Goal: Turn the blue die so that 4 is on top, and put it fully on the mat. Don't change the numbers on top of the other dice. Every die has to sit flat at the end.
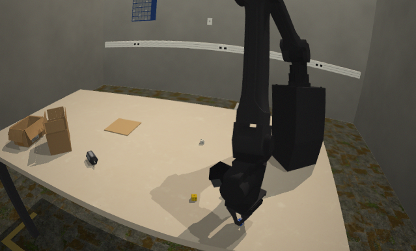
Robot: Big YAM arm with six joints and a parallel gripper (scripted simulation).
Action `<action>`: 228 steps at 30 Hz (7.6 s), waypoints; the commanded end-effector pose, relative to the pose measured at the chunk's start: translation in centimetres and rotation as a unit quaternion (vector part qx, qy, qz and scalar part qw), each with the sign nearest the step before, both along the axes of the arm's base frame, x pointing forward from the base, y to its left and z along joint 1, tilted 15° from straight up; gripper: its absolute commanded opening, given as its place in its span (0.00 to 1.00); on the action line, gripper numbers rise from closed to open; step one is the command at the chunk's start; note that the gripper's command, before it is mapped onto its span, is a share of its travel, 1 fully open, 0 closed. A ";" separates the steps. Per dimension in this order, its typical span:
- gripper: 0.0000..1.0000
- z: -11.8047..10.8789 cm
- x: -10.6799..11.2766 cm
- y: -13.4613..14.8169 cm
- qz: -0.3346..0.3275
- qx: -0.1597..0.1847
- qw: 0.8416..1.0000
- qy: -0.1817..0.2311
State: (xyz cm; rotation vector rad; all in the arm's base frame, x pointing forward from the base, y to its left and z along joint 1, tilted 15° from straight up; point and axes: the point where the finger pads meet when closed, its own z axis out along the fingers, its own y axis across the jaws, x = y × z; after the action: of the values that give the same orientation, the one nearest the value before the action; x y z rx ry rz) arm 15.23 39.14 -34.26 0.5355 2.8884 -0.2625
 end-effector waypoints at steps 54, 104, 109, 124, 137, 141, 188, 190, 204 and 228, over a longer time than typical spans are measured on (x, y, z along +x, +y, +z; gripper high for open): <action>0.11 -0.9 0.7 0.8 0.003 0.006 1.000 -0.001; 0.11 10.0 7.2 5.2 0.028 0.005 1.000 0.013; 0.11 11.1 14.8 5.8 0.052 0.007 0.998 0.021; 0.11 16.5 39.4 -2.0 0.129 0.004 0.991 0.031; 0.11 22.7 55.7 -18.6 0.189 -0.015 0.981 0.033; 0.11 24.4 58.7 -24.0 0.204 -0.024 0.978 0.034; 0.11 25.7 61.0 -34.5 0.290 -0.103 0.863 -0.400; 0.11 25.8 60.9 -34.5 0.292 -0.106 0.850 -0.425; 0.11 25.8 60.6 -33.7 0.298 -0.109 0.833 -0.454; 0.11 20.5 63.2 -35.9 0.291 -0.114 0.826 -0.469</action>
State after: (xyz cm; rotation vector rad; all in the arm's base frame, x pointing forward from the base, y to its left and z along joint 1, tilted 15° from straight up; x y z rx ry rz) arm 76.73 4.39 -13.55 -0.2456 1.9083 -0.1456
